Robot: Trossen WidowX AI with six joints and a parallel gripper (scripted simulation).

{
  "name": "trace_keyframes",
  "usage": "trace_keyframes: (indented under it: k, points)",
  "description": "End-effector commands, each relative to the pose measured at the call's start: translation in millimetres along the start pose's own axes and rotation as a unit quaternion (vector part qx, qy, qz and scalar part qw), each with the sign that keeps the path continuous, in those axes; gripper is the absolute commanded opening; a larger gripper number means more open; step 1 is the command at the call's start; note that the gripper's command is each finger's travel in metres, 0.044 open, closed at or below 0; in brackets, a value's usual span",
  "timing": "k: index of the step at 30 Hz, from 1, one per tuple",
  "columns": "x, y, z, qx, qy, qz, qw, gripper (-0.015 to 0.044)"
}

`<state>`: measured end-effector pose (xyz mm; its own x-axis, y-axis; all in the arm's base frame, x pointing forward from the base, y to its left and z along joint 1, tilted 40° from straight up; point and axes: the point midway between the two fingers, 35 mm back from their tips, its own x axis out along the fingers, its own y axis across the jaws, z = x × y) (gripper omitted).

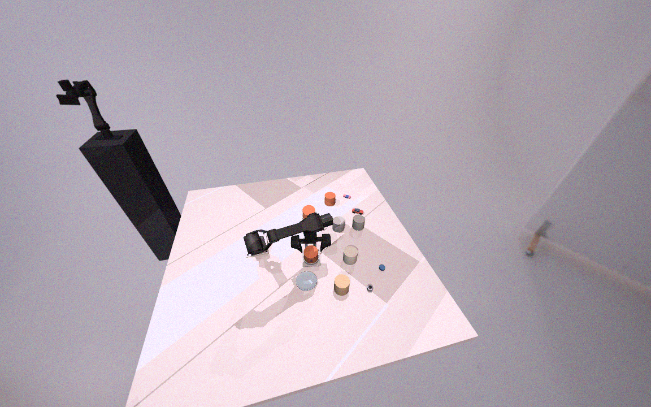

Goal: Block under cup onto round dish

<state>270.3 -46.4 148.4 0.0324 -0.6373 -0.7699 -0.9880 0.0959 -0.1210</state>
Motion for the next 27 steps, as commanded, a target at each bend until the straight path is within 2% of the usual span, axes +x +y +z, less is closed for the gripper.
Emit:
trace_keyframes:
  k: [1,20,23,27]
  points:
    - [8,1,0,-0.003,0.002,0.000,1.000,0.0440]
    - [36,3,-1,-0.005,0.004,0.000,1.000,0.0440]
    - [36,3,-1,-0.005,0.004,0.000,1.000,0.0361]
    - [36,3,-1,-0.005,0.004,0.000,1.000,0.0335]
